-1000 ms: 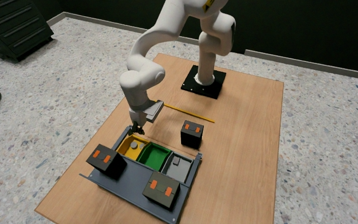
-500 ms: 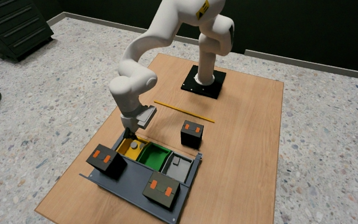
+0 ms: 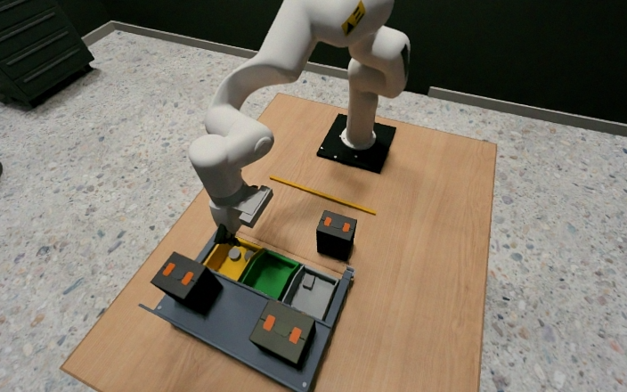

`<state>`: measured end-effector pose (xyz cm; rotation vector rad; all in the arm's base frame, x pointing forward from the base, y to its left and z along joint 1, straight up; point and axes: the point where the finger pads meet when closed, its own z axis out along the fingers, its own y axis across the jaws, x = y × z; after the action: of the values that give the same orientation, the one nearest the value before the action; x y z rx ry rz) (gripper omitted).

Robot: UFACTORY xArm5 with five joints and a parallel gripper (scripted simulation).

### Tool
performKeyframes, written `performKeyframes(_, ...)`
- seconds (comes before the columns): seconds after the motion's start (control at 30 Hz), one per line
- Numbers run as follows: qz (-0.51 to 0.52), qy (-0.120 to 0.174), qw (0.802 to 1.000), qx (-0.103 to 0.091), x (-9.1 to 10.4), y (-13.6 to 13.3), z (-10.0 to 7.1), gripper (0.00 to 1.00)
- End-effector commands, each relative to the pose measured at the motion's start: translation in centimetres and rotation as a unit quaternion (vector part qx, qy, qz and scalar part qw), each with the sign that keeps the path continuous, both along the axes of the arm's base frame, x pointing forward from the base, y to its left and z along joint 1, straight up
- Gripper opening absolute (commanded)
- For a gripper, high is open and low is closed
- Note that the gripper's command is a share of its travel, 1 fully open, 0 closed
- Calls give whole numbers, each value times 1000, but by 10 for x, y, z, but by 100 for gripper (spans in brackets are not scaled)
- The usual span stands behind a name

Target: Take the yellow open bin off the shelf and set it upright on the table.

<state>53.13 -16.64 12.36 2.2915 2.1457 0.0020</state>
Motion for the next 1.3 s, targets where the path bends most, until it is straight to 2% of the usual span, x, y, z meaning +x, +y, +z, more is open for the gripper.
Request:
performKeyframes(0.0, 0, -2, 1000, -1, 1, 0, 2, 100)
performKeyframes(0.37, 0, -2, 1000, -1, 1, 0, 2, 100)
performKeyframes(1.27, 0, -3, 1000, 1, 2, 0, -43, 100)
